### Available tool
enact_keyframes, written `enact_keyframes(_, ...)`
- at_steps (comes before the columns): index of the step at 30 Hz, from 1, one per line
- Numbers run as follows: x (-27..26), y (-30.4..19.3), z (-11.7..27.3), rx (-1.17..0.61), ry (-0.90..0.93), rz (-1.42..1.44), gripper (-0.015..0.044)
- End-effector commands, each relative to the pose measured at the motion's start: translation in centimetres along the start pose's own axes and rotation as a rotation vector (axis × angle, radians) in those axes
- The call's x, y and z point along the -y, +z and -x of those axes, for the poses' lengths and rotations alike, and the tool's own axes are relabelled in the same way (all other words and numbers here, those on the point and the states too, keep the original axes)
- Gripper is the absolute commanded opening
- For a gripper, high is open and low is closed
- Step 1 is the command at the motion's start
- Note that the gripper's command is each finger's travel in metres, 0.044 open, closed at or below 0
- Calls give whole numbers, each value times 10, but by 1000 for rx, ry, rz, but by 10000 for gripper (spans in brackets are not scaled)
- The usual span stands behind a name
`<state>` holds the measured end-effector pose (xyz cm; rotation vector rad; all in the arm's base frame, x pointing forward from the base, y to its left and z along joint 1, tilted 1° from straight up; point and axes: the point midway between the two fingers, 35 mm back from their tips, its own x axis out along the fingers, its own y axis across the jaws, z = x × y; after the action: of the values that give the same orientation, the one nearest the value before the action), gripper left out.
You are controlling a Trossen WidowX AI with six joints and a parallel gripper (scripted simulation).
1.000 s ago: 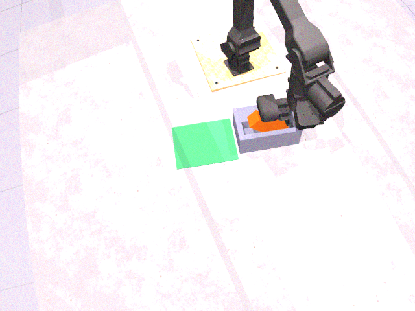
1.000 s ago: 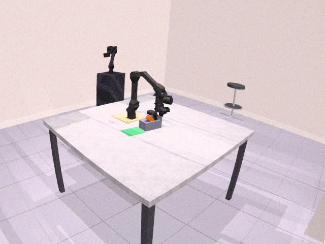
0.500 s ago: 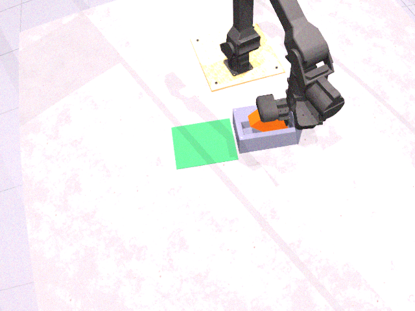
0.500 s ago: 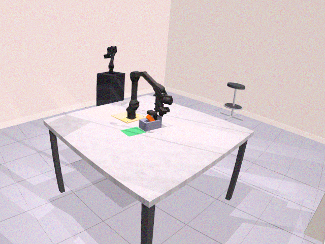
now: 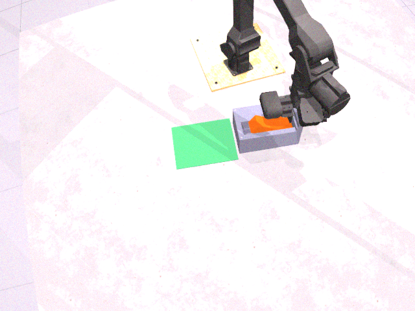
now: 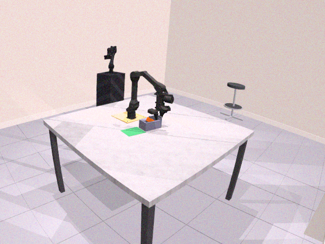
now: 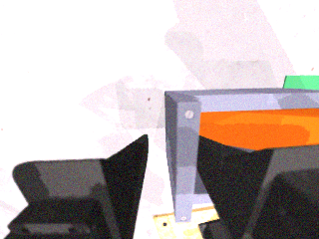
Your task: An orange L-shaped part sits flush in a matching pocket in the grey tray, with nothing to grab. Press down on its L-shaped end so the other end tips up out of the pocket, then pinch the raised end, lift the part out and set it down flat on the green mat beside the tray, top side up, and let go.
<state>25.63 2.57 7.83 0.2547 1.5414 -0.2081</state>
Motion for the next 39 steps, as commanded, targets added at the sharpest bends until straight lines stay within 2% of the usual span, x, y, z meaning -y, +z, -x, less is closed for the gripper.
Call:
enact_keyframes(1, -1, 0, 5, -2, -8, -5, 180)
enact_keyframes(5, 1, 3, 32, -1, -8, -5, 180)
enact_keyframes(11, 10, 0, 97, -1, -9, -5, 180)
enact_keyframes(39, 8, 2, 96, 12, 0, -9, 180)
